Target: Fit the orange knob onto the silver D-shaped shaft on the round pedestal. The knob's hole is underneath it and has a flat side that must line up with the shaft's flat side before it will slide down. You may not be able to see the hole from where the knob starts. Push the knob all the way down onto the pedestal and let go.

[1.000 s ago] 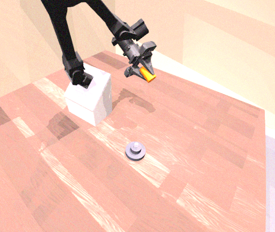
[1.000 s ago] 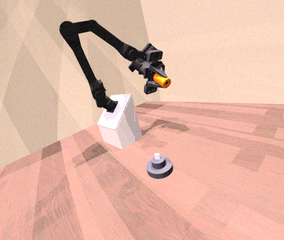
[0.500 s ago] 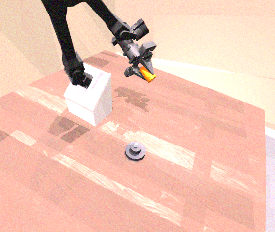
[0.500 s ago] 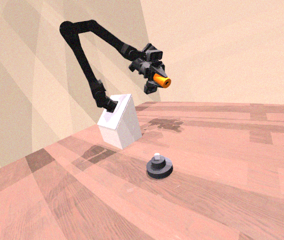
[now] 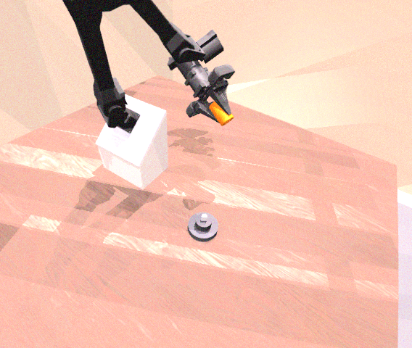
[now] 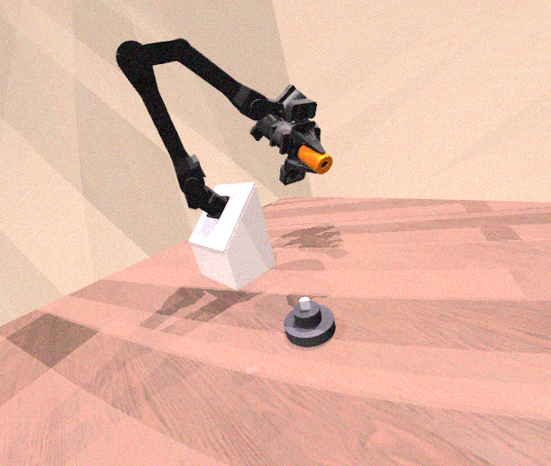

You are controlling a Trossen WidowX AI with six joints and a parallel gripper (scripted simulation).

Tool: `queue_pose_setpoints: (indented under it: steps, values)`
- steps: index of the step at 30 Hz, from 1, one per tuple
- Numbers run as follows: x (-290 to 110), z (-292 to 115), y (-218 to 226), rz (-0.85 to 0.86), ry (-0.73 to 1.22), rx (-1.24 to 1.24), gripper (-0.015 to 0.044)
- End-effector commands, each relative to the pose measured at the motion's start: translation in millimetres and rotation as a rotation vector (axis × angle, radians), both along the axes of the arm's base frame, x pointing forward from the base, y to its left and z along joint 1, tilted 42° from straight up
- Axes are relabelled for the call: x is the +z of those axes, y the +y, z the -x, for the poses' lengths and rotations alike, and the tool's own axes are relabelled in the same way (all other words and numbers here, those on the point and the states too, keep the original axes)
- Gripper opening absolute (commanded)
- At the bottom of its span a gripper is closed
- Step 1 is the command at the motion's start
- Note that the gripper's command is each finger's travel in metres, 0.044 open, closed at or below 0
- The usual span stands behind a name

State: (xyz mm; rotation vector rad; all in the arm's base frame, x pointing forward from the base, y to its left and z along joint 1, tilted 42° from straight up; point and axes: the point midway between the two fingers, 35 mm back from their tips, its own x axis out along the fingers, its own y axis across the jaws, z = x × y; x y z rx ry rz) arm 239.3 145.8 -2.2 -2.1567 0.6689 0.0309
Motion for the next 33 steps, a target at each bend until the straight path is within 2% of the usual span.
queue_pose_setpoints:
  steps: [1, 33]
  values:
    - [-2.6, -1.5, -1.8, -0.007, 0.024, -0.020, 0.0000]
    - [-48.4, -29.4, -51.7, -0.186, 0.664, -0.577, 0.0000]
